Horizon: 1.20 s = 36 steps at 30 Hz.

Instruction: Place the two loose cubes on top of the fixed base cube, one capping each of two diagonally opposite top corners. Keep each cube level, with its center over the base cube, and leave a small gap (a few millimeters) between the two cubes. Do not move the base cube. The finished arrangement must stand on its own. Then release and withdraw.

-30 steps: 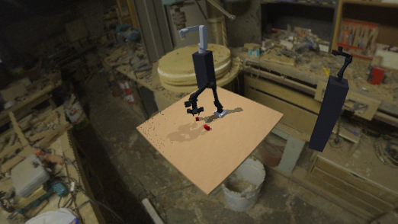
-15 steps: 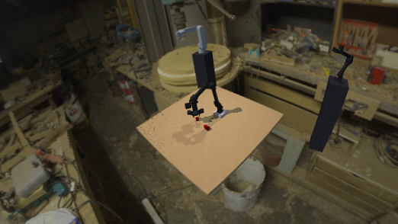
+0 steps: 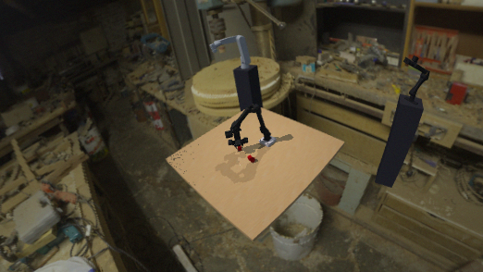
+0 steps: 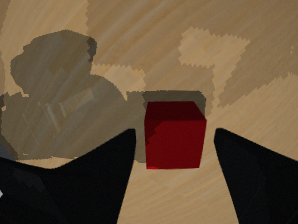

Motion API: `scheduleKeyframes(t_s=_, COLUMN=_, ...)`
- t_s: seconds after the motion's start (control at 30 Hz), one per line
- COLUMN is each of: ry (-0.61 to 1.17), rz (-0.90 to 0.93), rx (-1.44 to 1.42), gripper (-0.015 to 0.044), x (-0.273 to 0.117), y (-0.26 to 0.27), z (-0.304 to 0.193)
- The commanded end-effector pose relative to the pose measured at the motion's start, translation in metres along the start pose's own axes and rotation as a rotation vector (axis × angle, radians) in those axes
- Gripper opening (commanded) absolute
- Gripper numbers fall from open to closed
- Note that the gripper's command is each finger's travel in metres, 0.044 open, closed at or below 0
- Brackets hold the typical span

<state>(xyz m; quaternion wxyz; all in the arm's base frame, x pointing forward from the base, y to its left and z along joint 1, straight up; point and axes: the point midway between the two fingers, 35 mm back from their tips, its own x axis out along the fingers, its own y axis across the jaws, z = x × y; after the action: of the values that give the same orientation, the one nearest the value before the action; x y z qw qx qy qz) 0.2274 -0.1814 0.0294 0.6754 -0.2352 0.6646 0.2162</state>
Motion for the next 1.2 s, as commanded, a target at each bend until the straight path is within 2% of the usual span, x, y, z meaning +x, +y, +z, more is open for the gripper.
scheduleKeyframes(t_s=0.0, ry=0.003, rz=0.010, rx=-0.006, gripper=0.0160, x=0.004, y=0.002, z=-0.001)
scheduleKeyframes(t_s=0.07, ry=0.003, rz=0.010, rx=-0.006, gripper=0.0107, x=0.004, y=0.002, z=-0.001)
scheduleKeyframes(t_s=0.1, ry=0.003, rz=0.010, rx=-0.006, gripper=0.0105, x=0.004, y=0.002, z=-0.001)
scheduleKeyframes(t_s=0.33, ry=0.004, rz=0.006, rx=-0.006, gripper=0.0105, x=-0.002, y=0.000, z=0.000)
scheduleKeyframes(t_s=1.17, ry=0.003, rz=0.008, rx=-0.006, gripper=0.0105, x=-0.075, y=-0.005, z=0.001)
